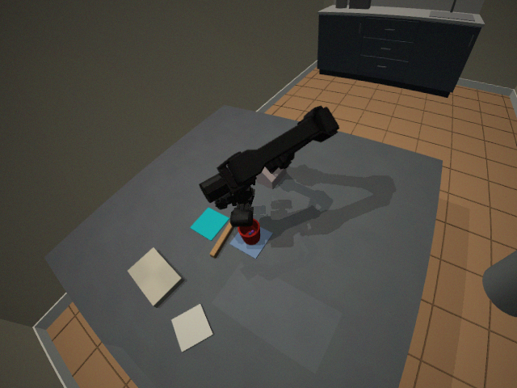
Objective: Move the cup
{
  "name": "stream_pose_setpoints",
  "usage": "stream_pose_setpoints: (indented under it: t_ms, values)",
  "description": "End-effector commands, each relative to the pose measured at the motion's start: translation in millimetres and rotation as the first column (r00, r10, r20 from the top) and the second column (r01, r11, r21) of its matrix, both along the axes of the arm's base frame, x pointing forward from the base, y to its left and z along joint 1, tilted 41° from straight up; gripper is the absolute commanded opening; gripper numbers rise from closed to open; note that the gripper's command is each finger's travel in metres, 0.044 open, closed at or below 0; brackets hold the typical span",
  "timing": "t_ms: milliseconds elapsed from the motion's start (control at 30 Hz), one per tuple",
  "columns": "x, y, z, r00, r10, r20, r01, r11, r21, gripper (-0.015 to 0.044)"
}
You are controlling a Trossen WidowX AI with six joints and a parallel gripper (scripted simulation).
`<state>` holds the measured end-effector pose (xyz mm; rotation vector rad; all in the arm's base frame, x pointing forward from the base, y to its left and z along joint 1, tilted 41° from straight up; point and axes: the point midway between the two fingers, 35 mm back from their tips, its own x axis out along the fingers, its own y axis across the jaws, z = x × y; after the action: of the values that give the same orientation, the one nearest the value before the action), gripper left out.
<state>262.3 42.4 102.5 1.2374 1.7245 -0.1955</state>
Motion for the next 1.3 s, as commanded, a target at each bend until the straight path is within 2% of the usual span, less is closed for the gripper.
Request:
stream_pose_setpoints:
  t_ms: [0, 1267]
  values:
    - [1, 1, 1, 1.000, -0.010, -0.012, 0.010, 1.000, 0.010, 0.0148]
    - [1, 41, -42, 1.000, -0.010, -0.011, 0.011, 1.000, 0.012, 0.0148]
